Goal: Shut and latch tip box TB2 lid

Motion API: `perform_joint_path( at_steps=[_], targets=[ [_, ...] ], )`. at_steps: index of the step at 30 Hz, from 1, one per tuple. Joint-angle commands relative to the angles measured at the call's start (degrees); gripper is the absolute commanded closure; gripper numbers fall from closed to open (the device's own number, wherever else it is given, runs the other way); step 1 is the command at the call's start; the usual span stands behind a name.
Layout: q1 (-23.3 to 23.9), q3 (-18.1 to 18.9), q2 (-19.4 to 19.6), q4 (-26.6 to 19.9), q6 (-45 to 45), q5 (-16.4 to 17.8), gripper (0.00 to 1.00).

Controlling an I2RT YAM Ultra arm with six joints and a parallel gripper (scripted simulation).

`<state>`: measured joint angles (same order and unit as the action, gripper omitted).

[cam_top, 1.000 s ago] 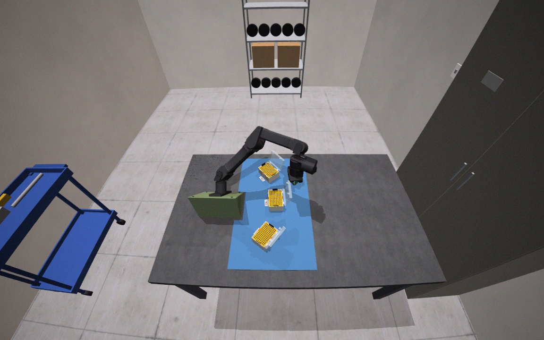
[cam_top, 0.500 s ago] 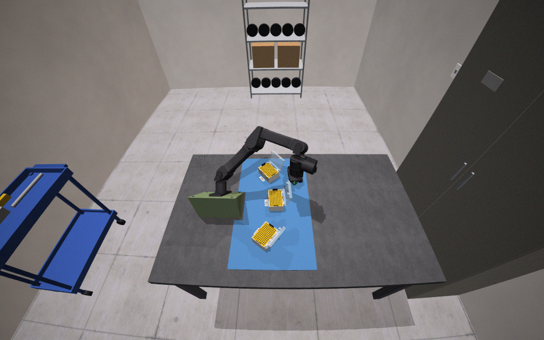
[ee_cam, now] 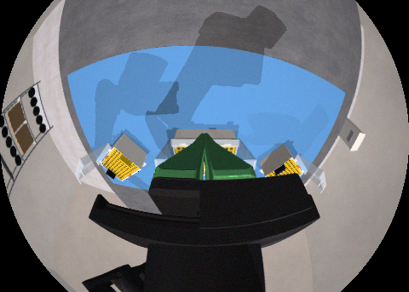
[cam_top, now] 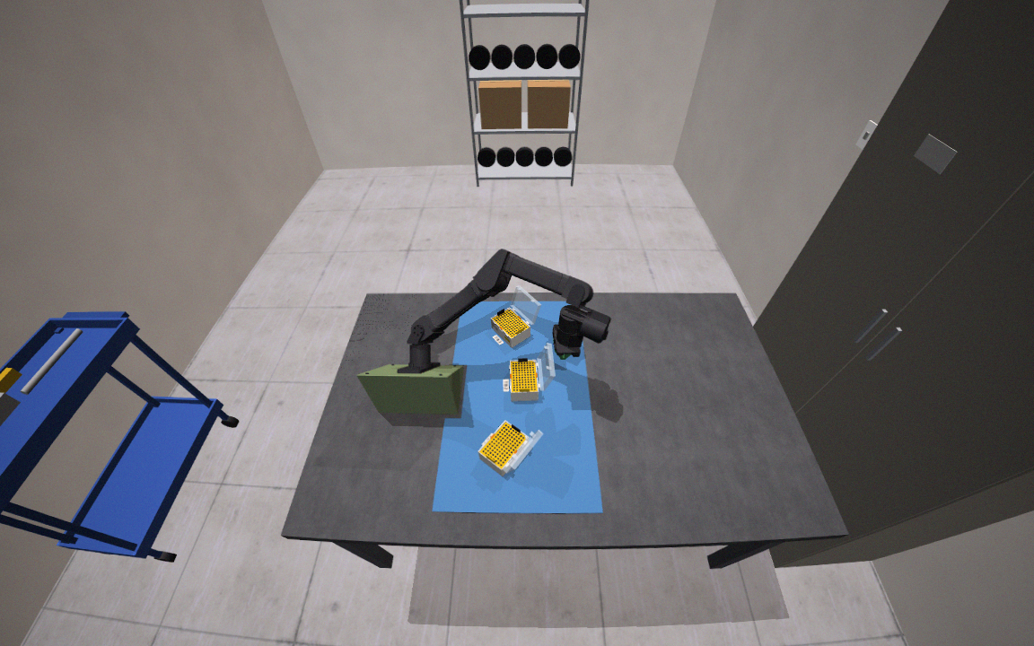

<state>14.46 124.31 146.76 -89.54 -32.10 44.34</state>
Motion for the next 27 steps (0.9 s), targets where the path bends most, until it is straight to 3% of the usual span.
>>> perform_joint_path(
  at_steps=[1, 14, 27],
  targets=[
    [0.98, -0.68, -1.14, 1.65, 0.92, 0.42, 1.0],
    [-0.64, -6.05, -2.57, 7.16, 3.11, 0.96, 1.0],
    [-0.64, -5.96, -2.53, 7.1, 3.1, 0.95, 1.0]
  ],
)
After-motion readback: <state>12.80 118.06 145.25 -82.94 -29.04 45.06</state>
